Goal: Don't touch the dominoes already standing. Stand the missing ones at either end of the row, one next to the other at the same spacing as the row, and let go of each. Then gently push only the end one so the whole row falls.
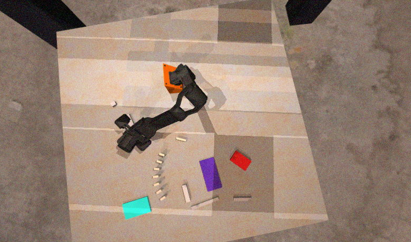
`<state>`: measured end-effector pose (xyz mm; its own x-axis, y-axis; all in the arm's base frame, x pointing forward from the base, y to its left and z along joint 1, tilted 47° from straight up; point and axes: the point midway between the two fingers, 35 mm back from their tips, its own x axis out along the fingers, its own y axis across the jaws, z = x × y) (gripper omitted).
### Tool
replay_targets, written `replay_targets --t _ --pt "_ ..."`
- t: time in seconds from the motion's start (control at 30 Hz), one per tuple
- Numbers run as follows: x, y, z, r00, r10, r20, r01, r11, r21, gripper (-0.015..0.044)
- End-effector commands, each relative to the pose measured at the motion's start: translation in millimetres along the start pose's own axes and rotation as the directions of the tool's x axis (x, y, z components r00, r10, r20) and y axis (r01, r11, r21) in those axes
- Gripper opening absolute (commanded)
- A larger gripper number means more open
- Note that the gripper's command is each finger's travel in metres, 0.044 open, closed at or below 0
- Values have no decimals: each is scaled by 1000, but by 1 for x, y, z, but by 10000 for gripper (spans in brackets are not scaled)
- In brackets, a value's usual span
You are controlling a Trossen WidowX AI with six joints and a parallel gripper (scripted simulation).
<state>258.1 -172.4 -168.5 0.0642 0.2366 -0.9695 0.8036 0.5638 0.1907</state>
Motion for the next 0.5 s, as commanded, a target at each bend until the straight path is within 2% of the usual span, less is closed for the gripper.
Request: replay_targets --t 0.0,0.1,0.47 --pt "-70 3 -18 885 279 -373 -254 960 116 440" --pt "-82 5 -26 848 311 -430 -269 950 157 440" --pt "-82 5 -27 846 312 -432 -269 950 158 440"
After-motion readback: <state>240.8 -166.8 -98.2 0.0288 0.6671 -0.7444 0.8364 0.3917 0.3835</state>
